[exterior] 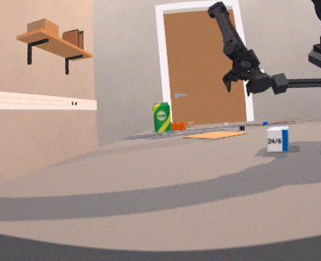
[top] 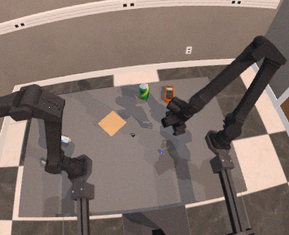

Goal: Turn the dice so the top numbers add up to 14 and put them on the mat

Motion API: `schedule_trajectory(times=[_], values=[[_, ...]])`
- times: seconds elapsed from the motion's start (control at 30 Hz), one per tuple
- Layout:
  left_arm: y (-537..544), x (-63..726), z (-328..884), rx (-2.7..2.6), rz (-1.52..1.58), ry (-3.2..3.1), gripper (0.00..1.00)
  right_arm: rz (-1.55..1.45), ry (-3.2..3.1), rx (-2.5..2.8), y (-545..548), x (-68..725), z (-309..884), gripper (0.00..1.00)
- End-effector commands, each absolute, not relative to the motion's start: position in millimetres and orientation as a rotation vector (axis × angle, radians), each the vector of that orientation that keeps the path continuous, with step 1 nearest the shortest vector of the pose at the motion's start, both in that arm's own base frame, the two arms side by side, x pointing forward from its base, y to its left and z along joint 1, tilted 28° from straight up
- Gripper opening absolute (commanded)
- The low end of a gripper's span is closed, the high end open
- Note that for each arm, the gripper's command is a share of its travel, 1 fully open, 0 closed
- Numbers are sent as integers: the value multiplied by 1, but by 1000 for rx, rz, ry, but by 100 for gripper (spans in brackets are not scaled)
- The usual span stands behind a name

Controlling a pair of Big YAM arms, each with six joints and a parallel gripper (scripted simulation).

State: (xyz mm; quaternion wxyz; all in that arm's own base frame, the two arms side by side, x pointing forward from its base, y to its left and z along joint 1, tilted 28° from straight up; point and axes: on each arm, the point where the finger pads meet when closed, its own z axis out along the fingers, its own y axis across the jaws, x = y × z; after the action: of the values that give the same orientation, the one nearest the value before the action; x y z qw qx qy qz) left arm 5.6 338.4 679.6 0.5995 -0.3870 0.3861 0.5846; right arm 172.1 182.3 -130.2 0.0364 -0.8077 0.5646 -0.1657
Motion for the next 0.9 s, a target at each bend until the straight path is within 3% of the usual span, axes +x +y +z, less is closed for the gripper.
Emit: schedule_trajectory(times=[0.0,0.4,0.87], values=[[322,3,697,-854,1388,860,100,-534,1844,-2438,203,163,-138,100],[322,3,697,-854,1388,860,100,-667,1988,-2599,244,90,-171,100],[322,3,697,-854,1388,860,100,-701,2037,-2607,244,80,-174,100]])
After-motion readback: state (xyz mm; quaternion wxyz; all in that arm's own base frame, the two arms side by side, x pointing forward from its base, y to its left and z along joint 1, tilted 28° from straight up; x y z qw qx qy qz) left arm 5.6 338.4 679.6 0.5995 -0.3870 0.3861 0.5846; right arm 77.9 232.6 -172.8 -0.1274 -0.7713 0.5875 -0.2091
